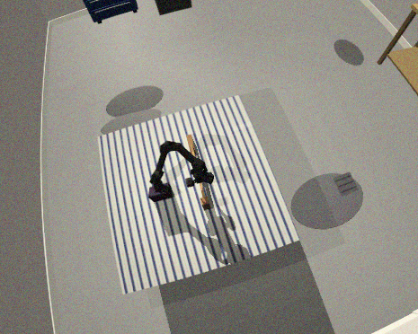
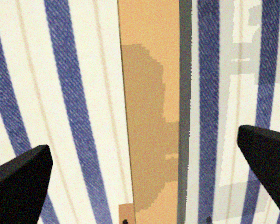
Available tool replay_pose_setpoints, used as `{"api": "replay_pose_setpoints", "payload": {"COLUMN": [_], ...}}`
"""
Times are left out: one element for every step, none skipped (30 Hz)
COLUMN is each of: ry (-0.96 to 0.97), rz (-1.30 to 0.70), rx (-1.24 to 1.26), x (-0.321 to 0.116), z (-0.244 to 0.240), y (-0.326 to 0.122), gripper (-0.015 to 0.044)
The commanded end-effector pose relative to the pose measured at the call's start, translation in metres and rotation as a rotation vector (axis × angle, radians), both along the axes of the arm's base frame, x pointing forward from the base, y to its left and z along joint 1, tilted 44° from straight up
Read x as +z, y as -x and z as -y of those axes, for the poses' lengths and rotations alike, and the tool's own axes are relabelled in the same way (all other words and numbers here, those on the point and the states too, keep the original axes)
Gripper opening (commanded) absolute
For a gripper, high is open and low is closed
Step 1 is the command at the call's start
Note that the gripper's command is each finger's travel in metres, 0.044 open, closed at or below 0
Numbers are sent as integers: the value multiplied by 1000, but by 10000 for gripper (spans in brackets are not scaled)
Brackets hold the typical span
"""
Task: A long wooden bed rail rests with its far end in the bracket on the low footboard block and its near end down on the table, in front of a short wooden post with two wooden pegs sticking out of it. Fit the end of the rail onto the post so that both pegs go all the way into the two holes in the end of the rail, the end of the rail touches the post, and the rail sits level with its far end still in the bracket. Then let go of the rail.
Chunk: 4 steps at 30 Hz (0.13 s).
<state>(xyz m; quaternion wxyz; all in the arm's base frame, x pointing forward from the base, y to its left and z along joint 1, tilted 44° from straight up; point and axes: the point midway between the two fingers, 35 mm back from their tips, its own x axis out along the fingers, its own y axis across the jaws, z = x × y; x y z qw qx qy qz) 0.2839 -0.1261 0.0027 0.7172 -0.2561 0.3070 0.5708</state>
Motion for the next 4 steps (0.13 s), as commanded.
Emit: {"api": "replay_pose_setpoints", "payload": {"ry": [-1, -1, -1, -1], "rz": [-1, -1, -1, -1], "rx": [-4, -4, -4, -4], "x": [1, 1, 1, 1], "z": [0, 0, 0, 0], "y": [0, 0, 0, 0], "gripper": [440, 440, 440, 440]}}
